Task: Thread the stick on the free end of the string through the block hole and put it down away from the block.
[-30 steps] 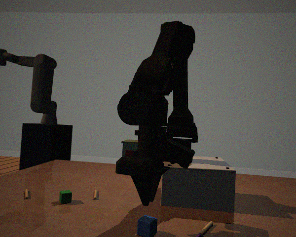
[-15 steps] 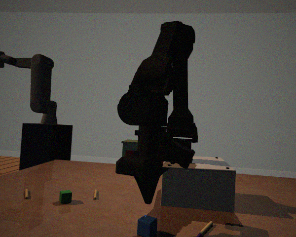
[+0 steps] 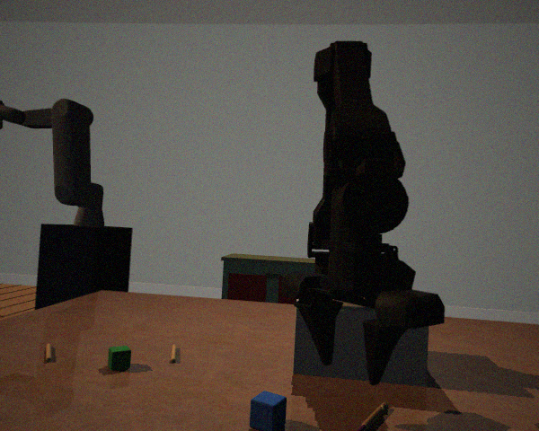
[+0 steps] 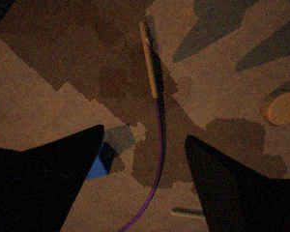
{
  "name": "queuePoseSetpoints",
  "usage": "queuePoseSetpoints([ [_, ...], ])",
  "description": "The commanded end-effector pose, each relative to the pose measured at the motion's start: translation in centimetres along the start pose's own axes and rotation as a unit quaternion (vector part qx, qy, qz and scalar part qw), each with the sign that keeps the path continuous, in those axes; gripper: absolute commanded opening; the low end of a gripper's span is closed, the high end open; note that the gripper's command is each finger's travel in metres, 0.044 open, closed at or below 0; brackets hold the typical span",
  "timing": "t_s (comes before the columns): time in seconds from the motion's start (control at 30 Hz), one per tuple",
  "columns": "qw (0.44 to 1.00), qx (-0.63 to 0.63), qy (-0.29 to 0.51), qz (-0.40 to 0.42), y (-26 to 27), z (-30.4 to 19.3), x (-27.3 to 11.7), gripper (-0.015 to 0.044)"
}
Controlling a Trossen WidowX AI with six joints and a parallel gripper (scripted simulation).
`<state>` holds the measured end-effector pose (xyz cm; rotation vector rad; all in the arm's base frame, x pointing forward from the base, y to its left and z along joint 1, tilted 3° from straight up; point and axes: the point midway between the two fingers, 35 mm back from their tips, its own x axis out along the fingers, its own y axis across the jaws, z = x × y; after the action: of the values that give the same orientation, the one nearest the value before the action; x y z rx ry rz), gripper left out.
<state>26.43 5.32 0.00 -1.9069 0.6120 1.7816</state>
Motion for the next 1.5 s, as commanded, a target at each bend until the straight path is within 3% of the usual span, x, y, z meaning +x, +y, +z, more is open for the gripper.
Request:
queuePoseSetpoints([
  [0.0,0.987,-0.160,0.000,0.002,-0.8,2.5,0.1,0.0420],
  [0.23,0.987,-0.160,0.000,0.002,-0.8,2.5,0.1,0.0440],
  [0.63,0.987,-0.160,0.000,0.002,-0.8,2.5,0.1,0.0125],
  [1.47,0.987,-0.160,0.000,0.002,-0.9,2.4,2.3,0.0123],
])
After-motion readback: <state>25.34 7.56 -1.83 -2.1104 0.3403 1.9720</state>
